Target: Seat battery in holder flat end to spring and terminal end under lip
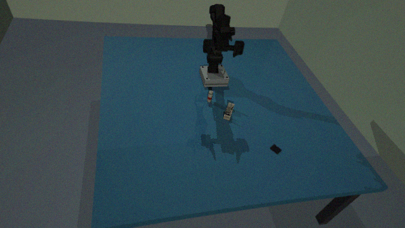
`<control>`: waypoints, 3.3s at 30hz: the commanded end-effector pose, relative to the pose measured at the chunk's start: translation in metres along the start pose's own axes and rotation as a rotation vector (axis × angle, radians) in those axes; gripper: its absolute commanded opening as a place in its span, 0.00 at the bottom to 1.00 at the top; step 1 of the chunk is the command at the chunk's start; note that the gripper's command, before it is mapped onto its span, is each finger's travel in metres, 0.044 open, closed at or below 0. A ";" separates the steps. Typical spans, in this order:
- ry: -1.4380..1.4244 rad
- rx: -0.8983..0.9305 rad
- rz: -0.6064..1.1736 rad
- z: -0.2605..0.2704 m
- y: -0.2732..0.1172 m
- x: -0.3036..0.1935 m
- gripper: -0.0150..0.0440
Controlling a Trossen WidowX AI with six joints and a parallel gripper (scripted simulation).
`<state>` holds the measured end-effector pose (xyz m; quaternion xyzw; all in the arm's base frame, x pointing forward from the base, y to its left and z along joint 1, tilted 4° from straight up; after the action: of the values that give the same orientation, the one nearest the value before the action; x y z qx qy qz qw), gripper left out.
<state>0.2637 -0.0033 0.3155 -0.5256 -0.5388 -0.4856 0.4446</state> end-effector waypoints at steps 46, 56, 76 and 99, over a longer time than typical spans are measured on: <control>-1.085 1.258 1.239 0.018 -0.084 -0.236 0.25; -1.085 1.257 1.238 0.016 -0.070 -0.236 0.25; -1.087 1.255 1.237 0.009 -0.038 -0.238 0.25; -1.085 1.255 1.236 0.002 -0.012 -0.191 0.25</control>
<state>0.2573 -0.0277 0.1026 -0.5250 -0.4545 0.5037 0.5140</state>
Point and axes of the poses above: the point midway between the two fingers, 35 mm back from their tips, its own y axis out along the fingers, its own z axis across the jaws, x = y × z, the point moved 5 cm from there along -y, back along the fingers, and after that the axes turned 8 degrees about -y, right-handed, at the moved point
